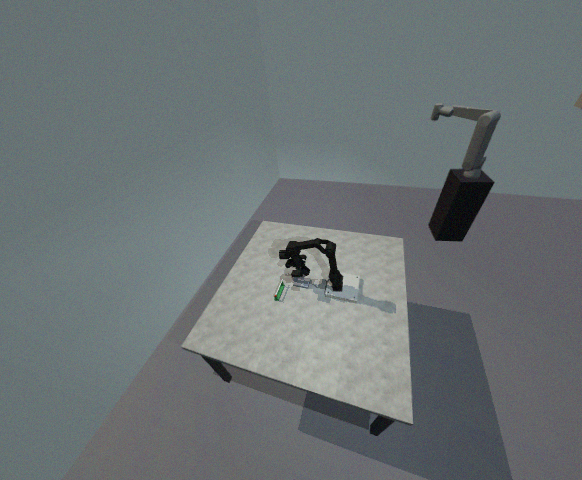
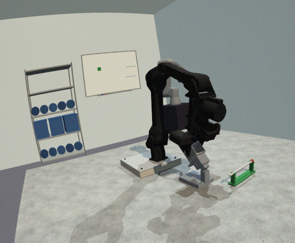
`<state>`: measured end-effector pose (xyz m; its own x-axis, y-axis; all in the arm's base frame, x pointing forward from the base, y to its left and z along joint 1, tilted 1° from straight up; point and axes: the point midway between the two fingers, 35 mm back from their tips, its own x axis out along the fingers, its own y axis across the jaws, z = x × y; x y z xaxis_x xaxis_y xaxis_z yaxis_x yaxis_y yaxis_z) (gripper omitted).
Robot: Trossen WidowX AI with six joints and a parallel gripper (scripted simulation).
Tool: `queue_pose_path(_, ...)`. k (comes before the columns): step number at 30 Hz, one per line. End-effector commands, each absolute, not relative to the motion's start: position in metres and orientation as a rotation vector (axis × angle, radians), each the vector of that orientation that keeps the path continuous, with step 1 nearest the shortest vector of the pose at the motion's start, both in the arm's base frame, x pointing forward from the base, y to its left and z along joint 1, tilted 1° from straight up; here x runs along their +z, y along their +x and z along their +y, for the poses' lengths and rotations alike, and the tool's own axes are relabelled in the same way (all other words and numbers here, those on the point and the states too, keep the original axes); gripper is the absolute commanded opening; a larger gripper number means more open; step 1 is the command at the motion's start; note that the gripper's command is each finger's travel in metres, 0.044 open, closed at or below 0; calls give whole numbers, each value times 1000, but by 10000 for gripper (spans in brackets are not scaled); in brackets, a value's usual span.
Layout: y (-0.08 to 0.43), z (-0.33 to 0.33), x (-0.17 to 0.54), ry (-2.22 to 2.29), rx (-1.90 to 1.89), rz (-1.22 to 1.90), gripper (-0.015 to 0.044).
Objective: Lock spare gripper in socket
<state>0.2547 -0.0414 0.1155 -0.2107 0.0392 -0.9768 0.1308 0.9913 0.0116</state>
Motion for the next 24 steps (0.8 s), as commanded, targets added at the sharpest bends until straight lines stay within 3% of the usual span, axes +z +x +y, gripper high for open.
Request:
queue_pose_path(1,255,-41,116,125,-84,1781,26)
queue_pose_path(17,255,-41,116,125,-84,1781,440)
queue_pose_path(24,246,-40,124,126,-84,1784,440)
